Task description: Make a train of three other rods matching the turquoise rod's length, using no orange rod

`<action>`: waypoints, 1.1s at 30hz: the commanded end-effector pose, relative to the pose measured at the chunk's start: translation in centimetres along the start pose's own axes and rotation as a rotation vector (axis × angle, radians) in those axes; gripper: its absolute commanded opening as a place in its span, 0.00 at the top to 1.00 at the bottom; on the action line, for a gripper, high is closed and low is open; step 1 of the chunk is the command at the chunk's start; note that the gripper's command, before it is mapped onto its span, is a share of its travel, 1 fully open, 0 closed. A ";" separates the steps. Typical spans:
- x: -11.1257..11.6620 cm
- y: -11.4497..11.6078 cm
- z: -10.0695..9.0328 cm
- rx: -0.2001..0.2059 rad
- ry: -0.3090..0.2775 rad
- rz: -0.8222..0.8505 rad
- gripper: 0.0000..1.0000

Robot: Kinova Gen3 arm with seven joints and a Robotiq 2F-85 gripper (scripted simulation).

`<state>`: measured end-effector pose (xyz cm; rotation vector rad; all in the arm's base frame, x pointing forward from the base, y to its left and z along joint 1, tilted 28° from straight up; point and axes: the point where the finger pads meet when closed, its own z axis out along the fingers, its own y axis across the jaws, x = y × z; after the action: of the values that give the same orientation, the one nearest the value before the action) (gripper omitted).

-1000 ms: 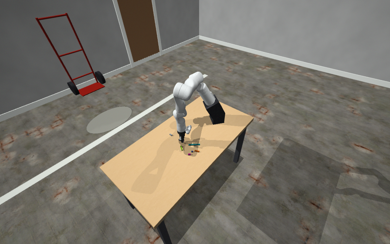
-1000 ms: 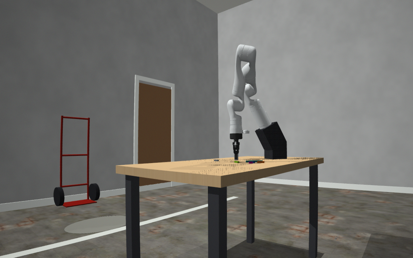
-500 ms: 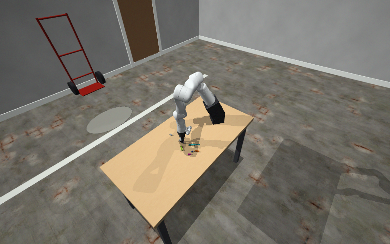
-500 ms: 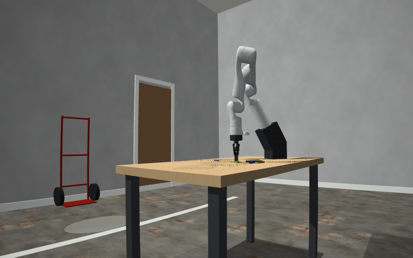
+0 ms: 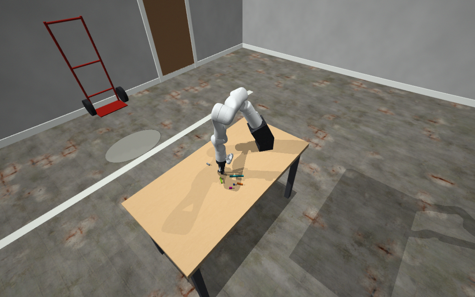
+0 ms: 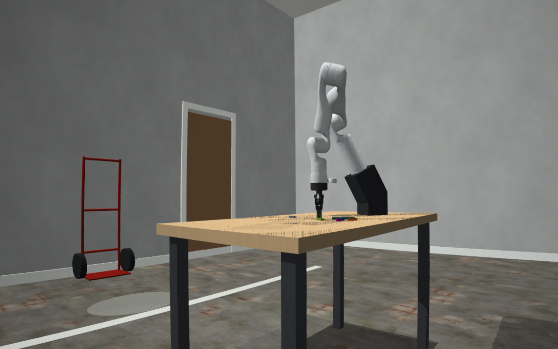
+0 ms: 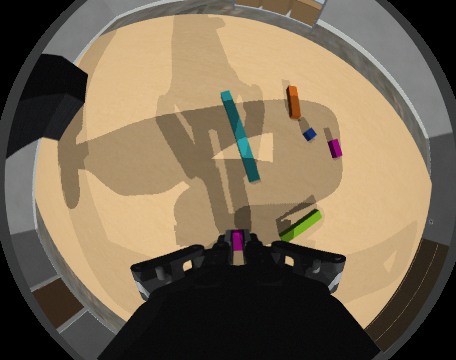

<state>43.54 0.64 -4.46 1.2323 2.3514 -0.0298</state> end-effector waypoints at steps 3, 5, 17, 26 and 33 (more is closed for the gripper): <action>0.0 0.0 0.0 -0.001 0.000 0.000 0.95; 0.0 0.0 0.0 -0.001 0.000 0.000 0.95; 0.0 0.0 0.0 -0.001 0.000 0.000 0.95; 0.0 0.0 0.0 -0.001 0.000 0.000 0.88; 0.0 0.0 0.0 -0.001 0.000 0.000 0.80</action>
<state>43.54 0.64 -4.47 1.2324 2.3514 -0.0298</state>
